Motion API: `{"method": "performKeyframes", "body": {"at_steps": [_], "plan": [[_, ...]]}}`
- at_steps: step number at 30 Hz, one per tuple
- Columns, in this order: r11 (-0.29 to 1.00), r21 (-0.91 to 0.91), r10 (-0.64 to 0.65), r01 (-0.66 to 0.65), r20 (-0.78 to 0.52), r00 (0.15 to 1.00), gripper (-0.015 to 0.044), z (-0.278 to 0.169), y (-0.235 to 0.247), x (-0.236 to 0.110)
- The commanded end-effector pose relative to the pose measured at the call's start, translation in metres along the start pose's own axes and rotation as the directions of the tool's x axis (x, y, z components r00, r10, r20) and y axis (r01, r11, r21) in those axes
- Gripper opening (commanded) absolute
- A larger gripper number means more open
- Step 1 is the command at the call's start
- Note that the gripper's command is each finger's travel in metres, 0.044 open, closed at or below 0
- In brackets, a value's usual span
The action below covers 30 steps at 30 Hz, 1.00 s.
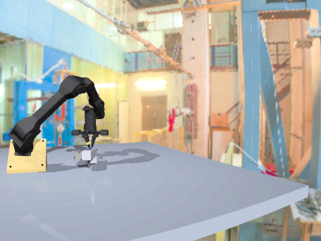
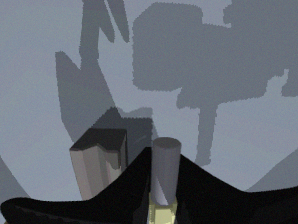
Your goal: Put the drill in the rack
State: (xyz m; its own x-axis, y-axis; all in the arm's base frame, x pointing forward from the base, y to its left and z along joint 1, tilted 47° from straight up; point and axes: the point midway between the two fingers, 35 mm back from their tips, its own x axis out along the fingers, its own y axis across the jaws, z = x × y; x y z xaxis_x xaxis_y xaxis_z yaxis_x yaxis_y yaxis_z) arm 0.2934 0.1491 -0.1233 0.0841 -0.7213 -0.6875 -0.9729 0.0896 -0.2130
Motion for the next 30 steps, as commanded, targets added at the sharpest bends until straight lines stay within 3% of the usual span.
{"method": "performKeyframes", "body": {"at_steps": [1,24,30], "plan": [[1.000,0.003,-0.001,0.001,0.007,1.000,0.0000,0.002,0.007,-0.002],[1.000,0.002,0.001,-0.001,0.009,1.000,0.0000,0.013,0.049,-0.013],[1.000,0.002,0.000,0.000,0.009,1.000,0.0000,0.013,0.048,0.000]]}}
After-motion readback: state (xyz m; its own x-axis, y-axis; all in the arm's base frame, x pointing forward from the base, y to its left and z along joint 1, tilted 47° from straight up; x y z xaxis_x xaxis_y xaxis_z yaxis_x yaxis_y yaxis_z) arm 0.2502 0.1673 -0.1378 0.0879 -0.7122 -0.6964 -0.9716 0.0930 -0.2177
